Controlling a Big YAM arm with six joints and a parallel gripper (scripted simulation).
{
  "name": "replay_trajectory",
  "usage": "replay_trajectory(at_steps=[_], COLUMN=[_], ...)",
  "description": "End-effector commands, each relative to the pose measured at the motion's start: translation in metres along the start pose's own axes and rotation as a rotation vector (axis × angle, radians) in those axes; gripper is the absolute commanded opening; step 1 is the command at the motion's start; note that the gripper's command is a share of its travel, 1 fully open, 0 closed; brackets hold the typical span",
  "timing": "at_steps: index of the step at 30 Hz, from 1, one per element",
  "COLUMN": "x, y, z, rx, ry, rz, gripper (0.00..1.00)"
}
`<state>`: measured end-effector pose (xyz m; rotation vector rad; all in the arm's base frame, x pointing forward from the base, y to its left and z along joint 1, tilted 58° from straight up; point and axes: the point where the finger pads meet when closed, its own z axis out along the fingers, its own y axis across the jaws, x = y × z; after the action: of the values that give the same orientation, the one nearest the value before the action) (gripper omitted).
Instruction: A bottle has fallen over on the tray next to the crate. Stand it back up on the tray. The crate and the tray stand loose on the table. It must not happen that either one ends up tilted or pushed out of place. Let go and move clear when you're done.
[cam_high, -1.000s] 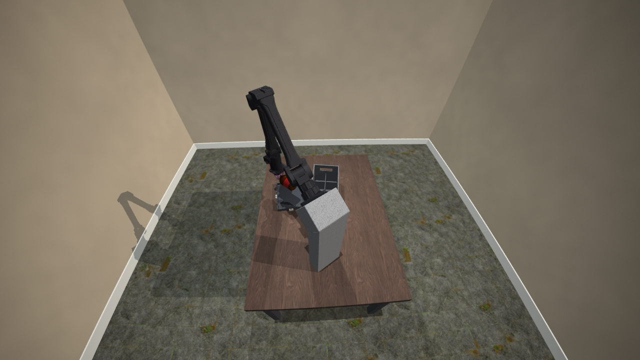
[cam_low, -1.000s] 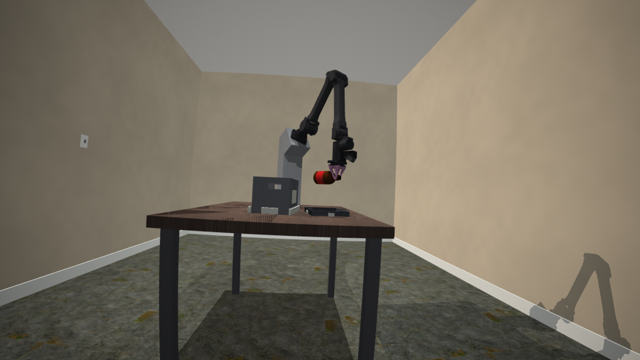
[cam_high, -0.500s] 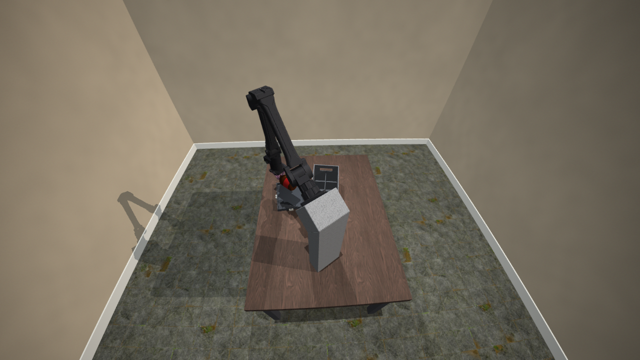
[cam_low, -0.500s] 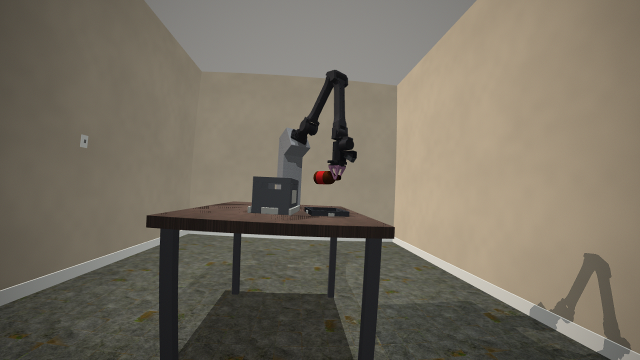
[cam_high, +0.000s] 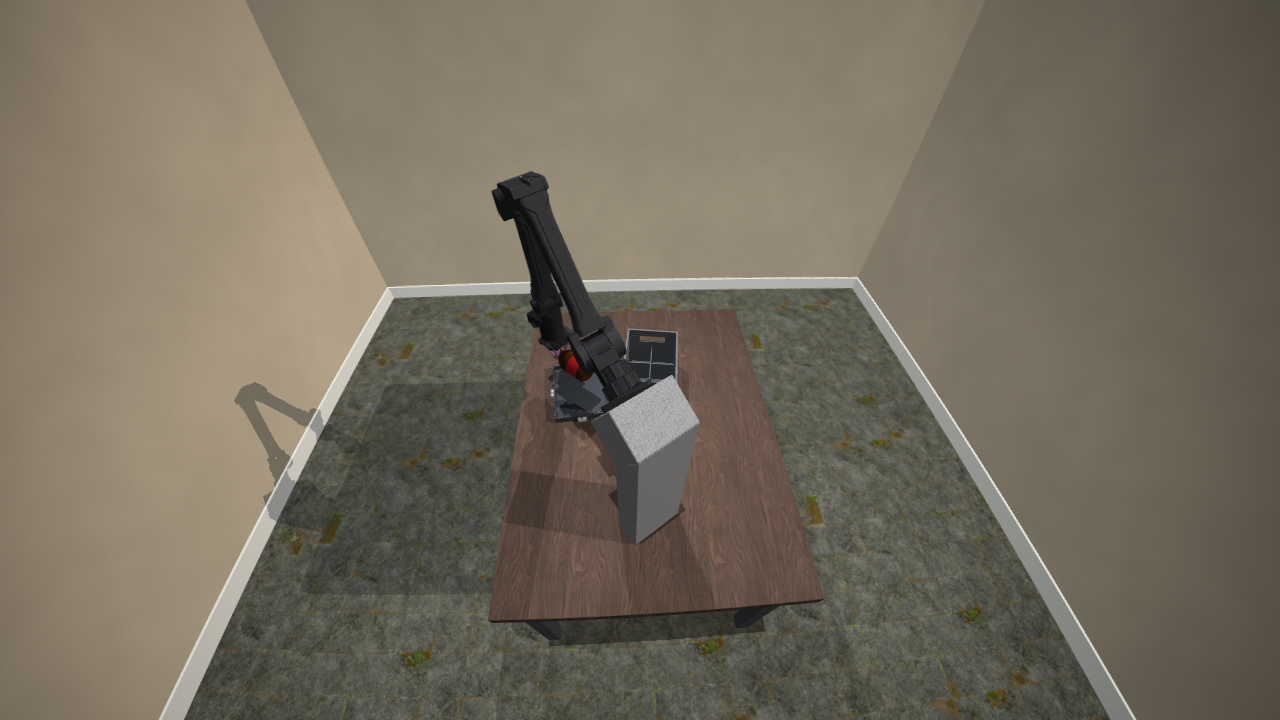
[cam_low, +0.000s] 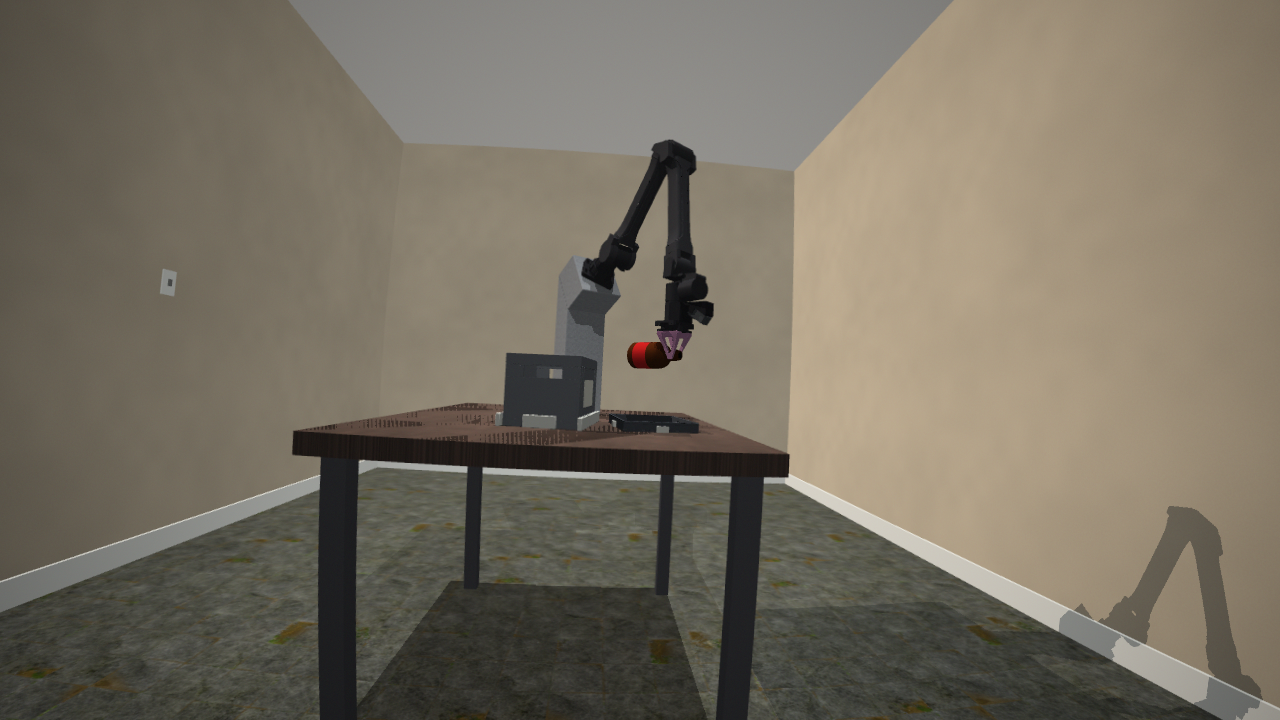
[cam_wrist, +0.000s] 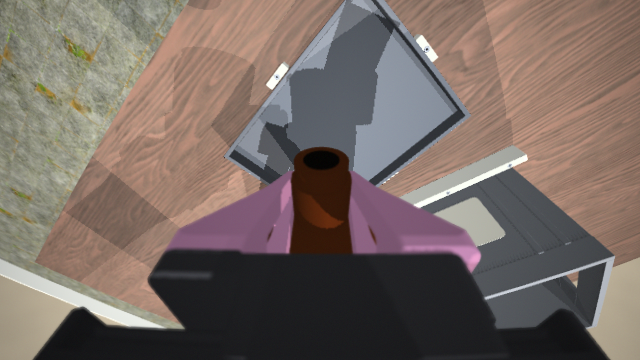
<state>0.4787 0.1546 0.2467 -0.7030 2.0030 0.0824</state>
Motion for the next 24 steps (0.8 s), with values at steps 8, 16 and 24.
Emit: replay_trajectory(at_steps=[8,16,24], x=[0.0,0.0,0.0], y=[-0.0062,-0.0062,-0.0061], z=[-0.0115,-0.0115,-0.0115], rx=[0.016,0.016,0.015], ry=[-0.007,-0.007,-0.008], rz=[0.025,0.075,0.199], gripper=[0.0,0.0,0.0])
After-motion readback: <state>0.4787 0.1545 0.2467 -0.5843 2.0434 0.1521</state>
